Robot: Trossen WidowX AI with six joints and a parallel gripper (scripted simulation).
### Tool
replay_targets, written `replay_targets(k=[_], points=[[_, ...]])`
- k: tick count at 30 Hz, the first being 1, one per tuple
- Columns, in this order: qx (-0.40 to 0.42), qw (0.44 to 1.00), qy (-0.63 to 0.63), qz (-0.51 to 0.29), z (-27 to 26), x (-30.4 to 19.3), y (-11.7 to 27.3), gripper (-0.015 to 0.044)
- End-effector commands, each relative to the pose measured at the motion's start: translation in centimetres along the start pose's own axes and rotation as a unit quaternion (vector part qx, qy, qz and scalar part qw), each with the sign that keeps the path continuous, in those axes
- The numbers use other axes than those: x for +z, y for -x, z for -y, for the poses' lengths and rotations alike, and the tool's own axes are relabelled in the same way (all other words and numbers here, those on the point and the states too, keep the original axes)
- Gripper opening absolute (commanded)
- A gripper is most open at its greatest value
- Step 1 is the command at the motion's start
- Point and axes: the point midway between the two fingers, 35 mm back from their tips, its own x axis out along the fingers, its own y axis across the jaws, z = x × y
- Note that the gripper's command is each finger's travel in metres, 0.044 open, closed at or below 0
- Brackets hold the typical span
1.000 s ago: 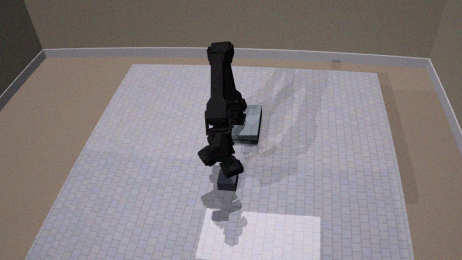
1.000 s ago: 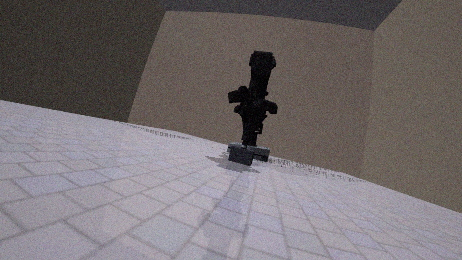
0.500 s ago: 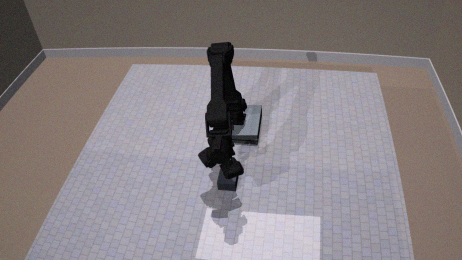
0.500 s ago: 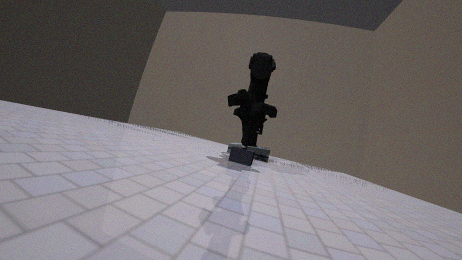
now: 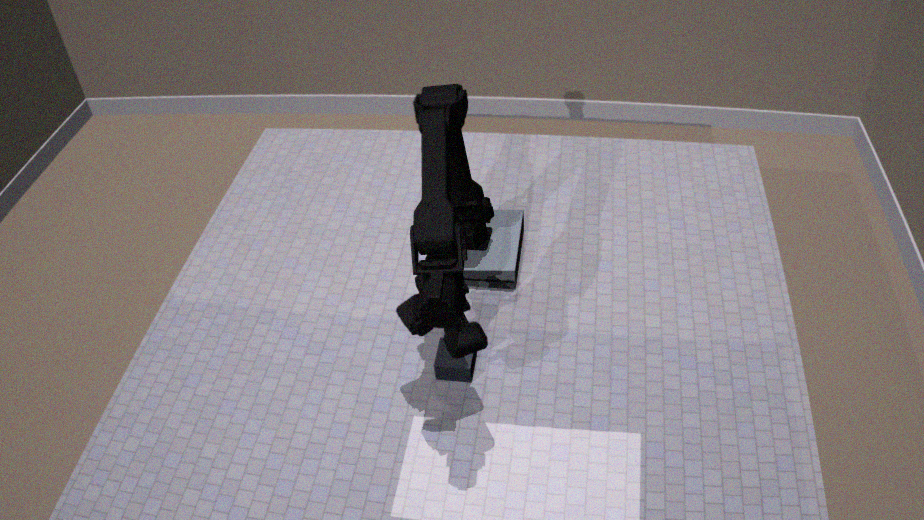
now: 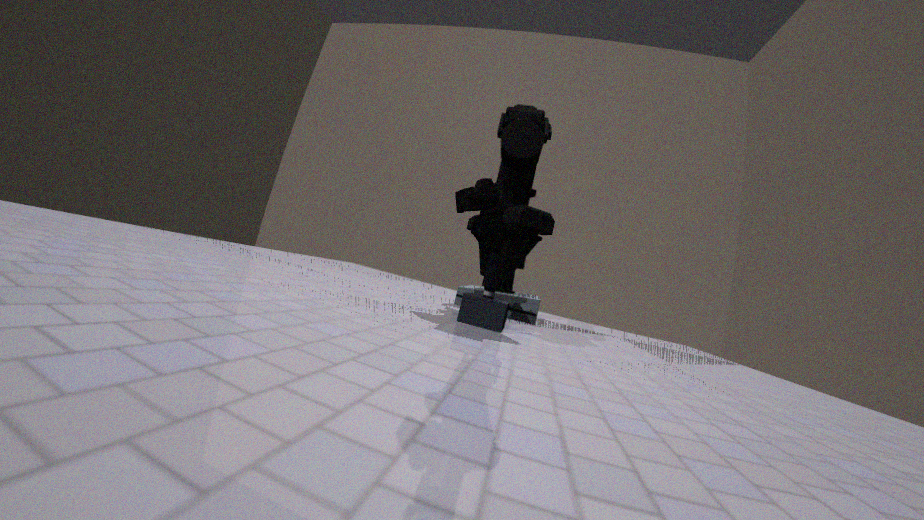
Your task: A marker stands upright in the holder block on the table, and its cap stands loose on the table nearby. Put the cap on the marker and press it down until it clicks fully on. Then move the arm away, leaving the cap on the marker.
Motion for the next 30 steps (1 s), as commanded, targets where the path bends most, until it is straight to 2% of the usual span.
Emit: replay_targets(k=[1,4,9,14,16,20,26,30], points=[[0.0,1.0,0.0,0.0,0.0,0.0,0.0,0.044],[0.0,1.0,0.0,0.0,-0.1,0.1,1.0,0.044],[0.0,1.0,0.0,0.0,0.0,0.0,7.3,0.044],[0.0,1.0,0.0,0.0,0.0,0.0,7.5,0.044],[0.0,1.0,0.03,0.0,0.0,0.0,7.5,0.0387],[0.0,0.978,0.21,0.0,0.0,0.0,7.1,0.0282],[0.0,0.883,0.469,0.001,0.0,0.0,6.6,0.0125],[0.0,0.869,0.495,0.001,0.0,0.0,6.6,0.002]])
